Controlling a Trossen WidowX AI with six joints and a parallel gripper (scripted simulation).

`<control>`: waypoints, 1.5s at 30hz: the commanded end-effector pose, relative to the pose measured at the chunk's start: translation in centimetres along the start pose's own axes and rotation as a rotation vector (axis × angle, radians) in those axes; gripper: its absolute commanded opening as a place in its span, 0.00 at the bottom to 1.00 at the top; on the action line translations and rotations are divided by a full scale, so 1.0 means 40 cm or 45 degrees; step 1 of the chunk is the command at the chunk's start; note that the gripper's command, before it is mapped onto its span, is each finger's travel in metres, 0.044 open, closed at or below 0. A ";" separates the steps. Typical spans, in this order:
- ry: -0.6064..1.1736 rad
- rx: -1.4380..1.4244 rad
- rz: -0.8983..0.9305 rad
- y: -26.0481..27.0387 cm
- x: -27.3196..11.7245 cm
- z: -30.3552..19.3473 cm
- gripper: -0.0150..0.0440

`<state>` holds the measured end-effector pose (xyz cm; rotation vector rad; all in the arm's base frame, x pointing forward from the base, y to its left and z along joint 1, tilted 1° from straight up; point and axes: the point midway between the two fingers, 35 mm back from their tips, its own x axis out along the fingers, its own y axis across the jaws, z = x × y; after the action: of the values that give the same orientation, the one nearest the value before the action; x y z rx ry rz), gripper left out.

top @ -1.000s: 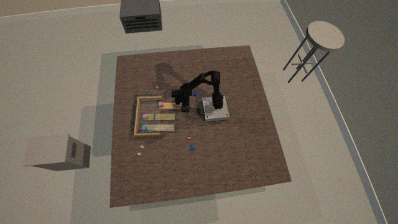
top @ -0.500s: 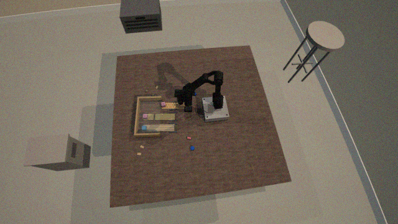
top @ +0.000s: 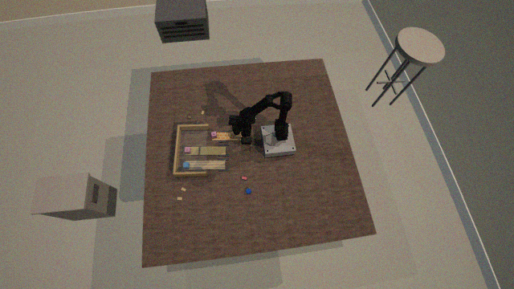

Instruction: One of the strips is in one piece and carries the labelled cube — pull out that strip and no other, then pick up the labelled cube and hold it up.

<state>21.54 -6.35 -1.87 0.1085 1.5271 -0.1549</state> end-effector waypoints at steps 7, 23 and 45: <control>0.048 -0.004 0.005 0.002 0.014 -0.050 0.25; 0.048 -0.004 0.005 0.002 0.014 -0.050 0.25; 0.044 -0.189 0.008 -0.001 -0.103 0.037 0.43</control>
<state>21.52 -6.29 2.13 0.0622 1.5665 -0.0974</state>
